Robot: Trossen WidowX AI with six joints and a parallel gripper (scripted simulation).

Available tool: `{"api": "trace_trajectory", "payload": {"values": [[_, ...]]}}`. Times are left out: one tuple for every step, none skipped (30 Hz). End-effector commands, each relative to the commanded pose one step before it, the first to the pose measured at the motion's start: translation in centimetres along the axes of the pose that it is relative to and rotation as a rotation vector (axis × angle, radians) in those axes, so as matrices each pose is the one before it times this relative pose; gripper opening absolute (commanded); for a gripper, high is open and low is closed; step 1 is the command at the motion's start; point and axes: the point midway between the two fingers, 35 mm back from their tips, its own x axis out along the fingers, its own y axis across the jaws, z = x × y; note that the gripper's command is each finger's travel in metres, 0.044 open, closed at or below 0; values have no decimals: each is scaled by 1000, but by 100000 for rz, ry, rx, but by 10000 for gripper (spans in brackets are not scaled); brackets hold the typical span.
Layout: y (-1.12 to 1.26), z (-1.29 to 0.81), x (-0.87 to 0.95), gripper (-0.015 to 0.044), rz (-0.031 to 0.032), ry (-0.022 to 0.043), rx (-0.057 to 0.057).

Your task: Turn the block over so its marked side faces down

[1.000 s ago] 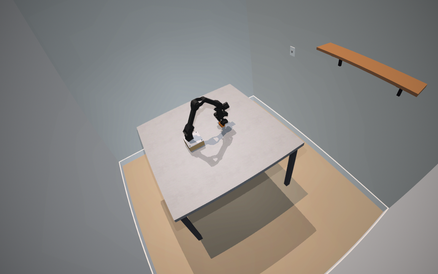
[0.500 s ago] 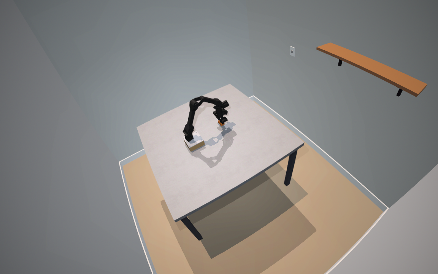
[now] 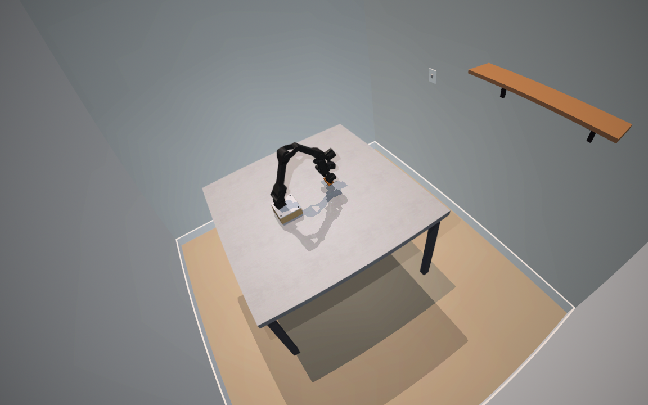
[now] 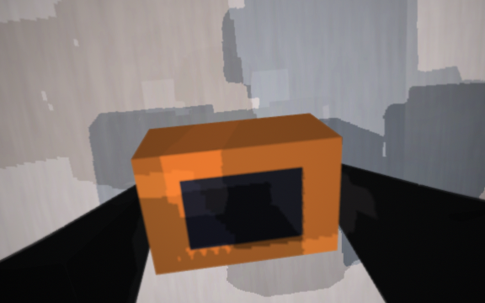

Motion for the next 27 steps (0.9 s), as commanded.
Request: {"api": "trace_trajectory", "payload": {"values": [[-49, -207, 235, 0, -423, -6679, -629], [3, -11, 32, 0, -4, -1540, -8], [2, -13, 27, 0, -4, -1539, -6], [2, -16, 22, 0, -4, -1539, -4], [1, -19, 17, 0, -4, -1539, -1], [0, -21, 11, 0, -3, -1537, 1], [0, -24, 6, 0, -3, -1538, 4], [-1, -26, 1, 0, -3, -1537, 6], [-1, -28, -5, 0, -3, -1537, 9], [-2, -31, -10, 0, -3, -1537, 11], [-2, -33, -16, 0, -3, -1536, 14], [-3, -34, -22, 0, -3, -1536, 16], [-4, -36, -27, 0, -3, -1535, 19], [-4, -38, -33, 0, -3, -1535, 21], [-5, -39, -39, 0, -3, -1534, 24], [-6, -41, -45, 0, -3, -1533, 27], [-6, -42, -51, 0, -3, -1534, 29], [-7, -43, -57, 0, -3, -1533, 32], [-8, -44, -63, 0, -3, -1533, 34], [-9, -45, -69, 0, -3, -1532, 37], [-9, -46, -75, 0, -3, -1530, 40], [-8, -38, -66, 0, -2, -1247, 34], [-5, -23, -41, 0, -1, -748, 21], [-2, -8, -14, 0, 0, -249, 7], [0, 0, 0, 0, 0, 0, 0], [0, 0, 0, 0, 0, 0, 0], [5, 3, 53, 0, 6, -233, -5]]}}
